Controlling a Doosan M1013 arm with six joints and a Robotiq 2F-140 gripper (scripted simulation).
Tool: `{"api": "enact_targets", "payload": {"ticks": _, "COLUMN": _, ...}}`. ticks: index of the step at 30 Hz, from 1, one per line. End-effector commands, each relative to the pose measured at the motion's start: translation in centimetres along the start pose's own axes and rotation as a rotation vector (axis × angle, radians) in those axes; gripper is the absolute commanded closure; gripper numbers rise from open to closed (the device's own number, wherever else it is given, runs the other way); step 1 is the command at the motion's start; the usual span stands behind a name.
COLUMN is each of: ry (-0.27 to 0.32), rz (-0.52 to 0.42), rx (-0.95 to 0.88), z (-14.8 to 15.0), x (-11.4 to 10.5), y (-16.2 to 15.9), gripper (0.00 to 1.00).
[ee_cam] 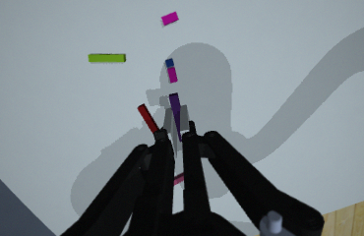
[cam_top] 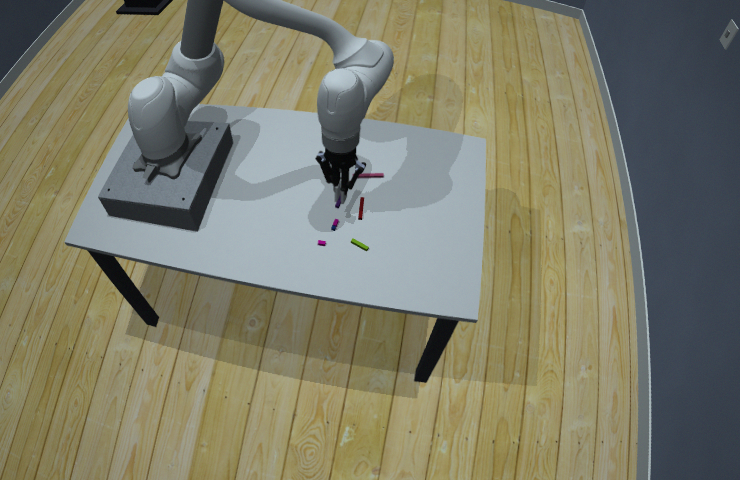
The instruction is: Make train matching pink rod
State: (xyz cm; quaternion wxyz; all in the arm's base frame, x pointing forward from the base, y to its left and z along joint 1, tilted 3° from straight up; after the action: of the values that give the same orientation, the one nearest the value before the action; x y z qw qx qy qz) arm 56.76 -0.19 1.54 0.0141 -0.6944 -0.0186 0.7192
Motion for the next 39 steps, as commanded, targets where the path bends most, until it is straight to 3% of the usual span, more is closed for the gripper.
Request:
{"api": "enact_targets", "payload": {"ticks": 1, "ry": 0.000, "rz": 0.000, "rx": 0.000, "z": 0.0, "x": 0.6, "y": 0.0, "gripper": 0.97}}
{"api": "enact_targets", "payload": {"ticks": 14, "ry": 0.000, "rz": 0.000, "rx": 0.000, "z": 0.0, "x": 4.6, "y": 0.0, "gripper": 0.97}}
{"api": "enact_targets", "payload": {"ticks": 39, "ry": 0.000, "rz": 0.000, "rx": 0.000, "z": 0.0, "x": 4.8, "y": 0.0, "gripper": 0.97}}
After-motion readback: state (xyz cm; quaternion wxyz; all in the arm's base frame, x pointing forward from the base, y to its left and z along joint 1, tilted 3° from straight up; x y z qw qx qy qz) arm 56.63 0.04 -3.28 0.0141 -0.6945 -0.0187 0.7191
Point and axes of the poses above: the point where the finger pads meet when closed, its own x axis out along the fingers, its own z axis across the jaws, y = z × x, the point moved 4 cm from there along -x, back along the fingers, and after that the axes turned 4 degrees about -x, right-handed, at the moved point
